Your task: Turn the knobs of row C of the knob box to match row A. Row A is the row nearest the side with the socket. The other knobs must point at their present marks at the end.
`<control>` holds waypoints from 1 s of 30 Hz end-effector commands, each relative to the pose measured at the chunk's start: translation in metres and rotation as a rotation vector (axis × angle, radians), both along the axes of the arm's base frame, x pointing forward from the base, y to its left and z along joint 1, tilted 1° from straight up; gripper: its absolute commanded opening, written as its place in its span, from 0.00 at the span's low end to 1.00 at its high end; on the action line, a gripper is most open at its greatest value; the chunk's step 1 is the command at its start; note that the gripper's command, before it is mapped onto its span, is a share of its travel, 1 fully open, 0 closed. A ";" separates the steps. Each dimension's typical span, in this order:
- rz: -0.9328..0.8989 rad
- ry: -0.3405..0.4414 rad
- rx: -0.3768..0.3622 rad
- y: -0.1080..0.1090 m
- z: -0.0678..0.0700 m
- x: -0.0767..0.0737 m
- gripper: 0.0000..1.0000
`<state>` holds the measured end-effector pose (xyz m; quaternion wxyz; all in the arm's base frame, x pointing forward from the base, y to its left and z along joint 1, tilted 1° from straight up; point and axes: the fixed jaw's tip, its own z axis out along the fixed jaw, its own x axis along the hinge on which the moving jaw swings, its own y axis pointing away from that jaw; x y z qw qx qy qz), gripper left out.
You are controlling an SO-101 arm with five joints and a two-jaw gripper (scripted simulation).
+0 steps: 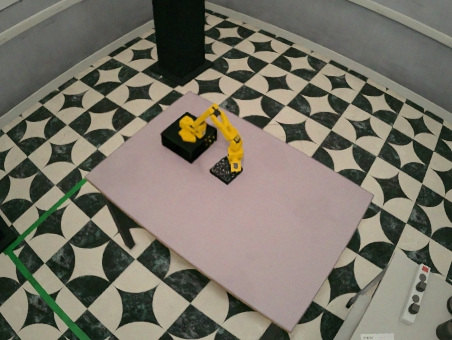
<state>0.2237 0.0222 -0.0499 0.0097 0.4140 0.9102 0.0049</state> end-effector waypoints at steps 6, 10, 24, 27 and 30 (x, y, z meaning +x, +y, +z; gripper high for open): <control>-0.001 0.010 0.000 0.000 -0.002 -0.003 0.04; -0.001 0.010 0.000 0.000 -0.002 -0.003 0.02; 0.052 0.010 -0.001 0.001 -0.002 -0.003 0.01; 0.104 0.010 -0.002 0.001 -0.002 -0.004 0.01; 0.156 0.010 -0.002 0.001 -0.003 -0.004 0.01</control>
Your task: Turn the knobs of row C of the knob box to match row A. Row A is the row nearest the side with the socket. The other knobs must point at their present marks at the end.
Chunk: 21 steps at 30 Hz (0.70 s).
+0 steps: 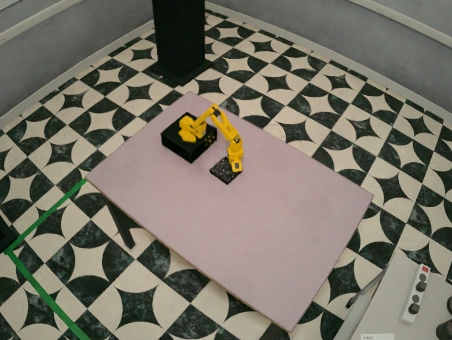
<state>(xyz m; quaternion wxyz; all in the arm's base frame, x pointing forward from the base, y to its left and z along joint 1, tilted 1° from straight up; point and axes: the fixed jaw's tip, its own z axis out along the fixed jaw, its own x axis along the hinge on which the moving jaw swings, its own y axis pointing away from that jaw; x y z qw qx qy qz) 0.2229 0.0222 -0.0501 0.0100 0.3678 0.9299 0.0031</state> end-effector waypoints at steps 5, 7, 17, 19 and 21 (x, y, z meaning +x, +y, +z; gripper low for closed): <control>0.143 0.009 0.000 0.001 -0.002 -0.003 0.01; 0.161 0.009 0.000 0.001 -0.002 -0.004 0.01; 0.318 0.009 -0.003 0.002 -0.002 -0.004 0.01; 0.353 0.009 -0.003 0.002 -0.002 -0.005 0.01; 0.388 0.009 -0.004 0.002 -0.002 -0.005 0.01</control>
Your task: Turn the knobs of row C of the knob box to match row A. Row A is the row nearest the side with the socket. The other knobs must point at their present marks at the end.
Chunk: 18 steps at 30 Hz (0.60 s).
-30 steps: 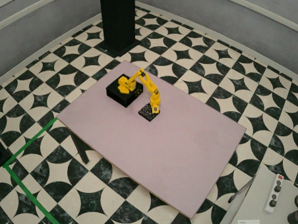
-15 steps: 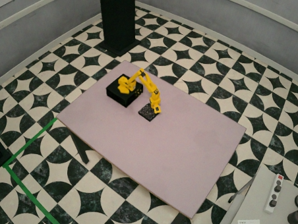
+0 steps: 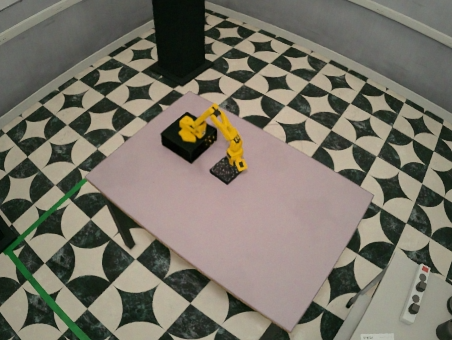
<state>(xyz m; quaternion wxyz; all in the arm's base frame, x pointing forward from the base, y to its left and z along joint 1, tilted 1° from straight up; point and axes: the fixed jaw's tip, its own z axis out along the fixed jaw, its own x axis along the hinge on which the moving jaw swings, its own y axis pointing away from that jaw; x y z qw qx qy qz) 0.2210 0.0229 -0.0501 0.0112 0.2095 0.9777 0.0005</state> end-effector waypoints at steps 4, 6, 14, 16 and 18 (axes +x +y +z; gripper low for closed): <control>0.091 0.010 0.003 0.001 -0.002 -0.003 0.01; 0.126 0.010 0.003 0.001 -0.002 -0.003 0.01; 0.266 0.011 0.000 0.001 -0.002 -0.004 0.01; 0.301 0.011 0.000 0.002 -0.002 -0.004 0.01; 0.336 0.011 -0.001 0.002 -0.002 -0.004 0.01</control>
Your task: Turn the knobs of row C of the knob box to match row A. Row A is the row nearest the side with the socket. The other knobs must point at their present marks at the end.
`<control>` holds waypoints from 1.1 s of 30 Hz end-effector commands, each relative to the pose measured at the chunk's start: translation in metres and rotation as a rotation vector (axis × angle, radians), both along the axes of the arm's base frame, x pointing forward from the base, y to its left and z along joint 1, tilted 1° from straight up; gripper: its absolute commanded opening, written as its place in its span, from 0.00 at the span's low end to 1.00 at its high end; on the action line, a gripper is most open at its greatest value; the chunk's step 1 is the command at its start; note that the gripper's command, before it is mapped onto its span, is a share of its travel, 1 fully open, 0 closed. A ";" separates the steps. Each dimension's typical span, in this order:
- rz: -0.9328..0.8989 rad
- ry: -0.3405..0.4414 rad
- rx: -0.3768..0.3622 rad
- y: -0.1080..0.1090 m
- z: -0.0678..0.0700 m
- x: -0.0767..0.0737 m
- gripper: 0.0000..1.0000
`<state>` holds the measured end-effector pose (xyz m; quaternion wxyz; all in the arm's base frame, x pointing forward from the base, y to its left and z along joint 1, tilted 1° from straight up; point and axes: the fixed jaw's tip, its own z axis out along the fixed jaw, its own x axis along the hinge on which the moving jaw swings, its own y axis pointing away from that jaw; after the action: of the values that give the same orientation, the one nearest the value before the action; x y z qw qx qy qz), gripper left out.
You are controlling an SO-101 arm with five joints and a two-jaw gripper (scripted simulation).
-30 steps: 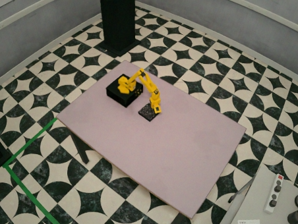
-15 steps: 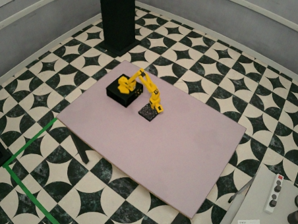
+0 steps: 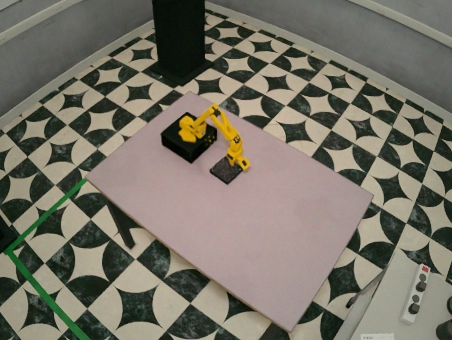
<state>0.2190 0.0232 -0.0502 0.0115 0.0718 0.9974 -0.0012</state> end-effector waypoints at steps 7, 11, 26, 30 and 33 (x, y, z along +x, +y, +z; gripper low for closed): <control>0.145 0.011 0.002 0.001 -0.002 -0.003 0.01; 0.214 0.011 0.001 0.001 -0.002 -0.003 0.01; 0.441 0.012 -0.003 0.001 -0.002 -0.005 0.01; 0.511 0.012 -0.004 0.001 -0.002 -0.005 0.01; 0.563 0.012 -0.005 0.001 -0.002 -0.005 0.01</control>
<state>0.2160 0.0224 -0.0503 0.0120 -0.1795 0.9837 -0.0047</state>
